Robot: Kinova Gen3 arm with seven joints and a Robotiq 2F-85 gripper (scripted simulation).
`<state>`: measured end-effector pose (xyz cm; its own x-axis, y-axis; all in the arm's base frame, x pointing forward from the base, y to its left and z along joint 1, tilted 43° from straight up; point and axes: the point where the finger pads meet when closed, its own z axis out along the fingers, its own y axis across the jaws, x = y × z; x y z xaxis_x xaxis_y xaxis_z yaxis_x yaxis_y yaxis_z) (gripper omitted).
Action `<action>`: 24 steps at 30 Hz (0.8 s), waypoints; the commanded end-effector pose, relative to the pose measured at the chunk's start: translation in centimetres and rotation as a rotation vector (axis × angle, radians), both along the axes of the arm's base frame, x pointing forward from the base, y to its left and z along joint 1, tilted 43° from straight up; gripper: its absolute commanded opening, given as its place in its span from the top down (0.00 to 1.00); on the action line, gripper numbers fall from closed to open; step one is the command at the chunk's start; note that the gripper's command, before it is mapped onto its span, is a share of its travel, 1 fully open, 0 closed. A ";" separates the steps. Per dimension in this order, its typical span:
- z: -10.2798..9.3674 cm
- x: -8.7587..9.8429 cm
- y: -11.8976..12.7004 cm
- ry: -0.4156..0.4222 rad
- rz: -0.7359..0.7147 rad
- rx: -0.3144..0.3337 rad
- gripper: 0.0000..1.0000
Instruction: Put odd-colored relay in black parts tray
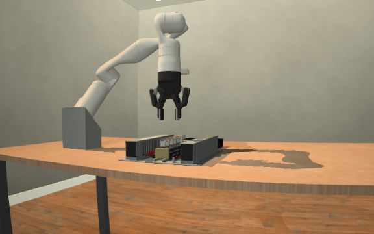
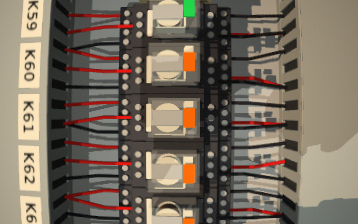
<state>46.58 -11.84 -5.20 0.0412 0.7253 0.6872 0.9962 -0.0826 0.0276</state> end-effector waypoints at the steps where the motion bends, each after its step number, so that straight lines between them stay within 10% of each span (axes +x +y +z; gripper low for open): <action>1: 0.1 0.0 -0.1 -0.001 -0.001 -0.001 0.39; 24: -5.5 -0.3 -5.9 -0.001 -0.001 -0.001 0.39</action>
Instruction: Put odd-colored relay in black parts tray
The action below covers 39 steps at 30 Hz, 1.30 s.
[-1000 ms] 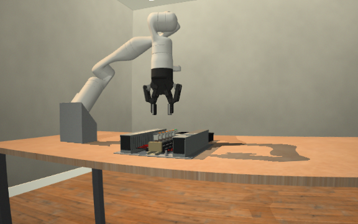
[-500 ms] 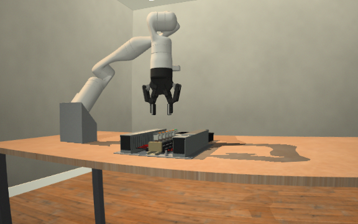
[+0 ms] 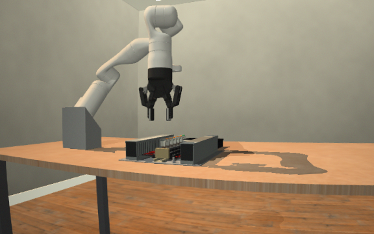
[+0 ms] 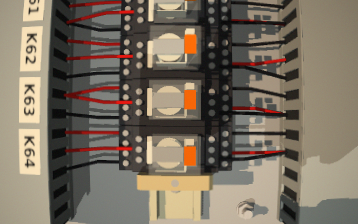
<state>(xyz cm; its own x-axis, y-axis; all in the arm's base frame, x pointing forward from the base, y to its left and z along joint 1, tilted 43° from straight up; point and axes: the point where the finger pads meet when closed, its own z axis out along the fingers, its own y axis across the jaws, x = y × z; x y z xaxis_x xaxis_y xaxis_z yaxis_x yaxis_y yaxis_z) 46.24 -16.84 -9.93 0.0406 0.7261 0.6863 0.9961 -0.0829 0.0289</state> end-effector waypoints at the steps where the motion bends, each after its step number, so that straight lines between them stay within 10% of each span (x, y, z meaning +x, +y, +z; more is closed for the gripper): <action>1: -0.9 0.0 -1.2 0.000 -0.001 0.000 0.39; 39: -1.3 0.0 -1.6 0.000 -0.001 0.000 0.39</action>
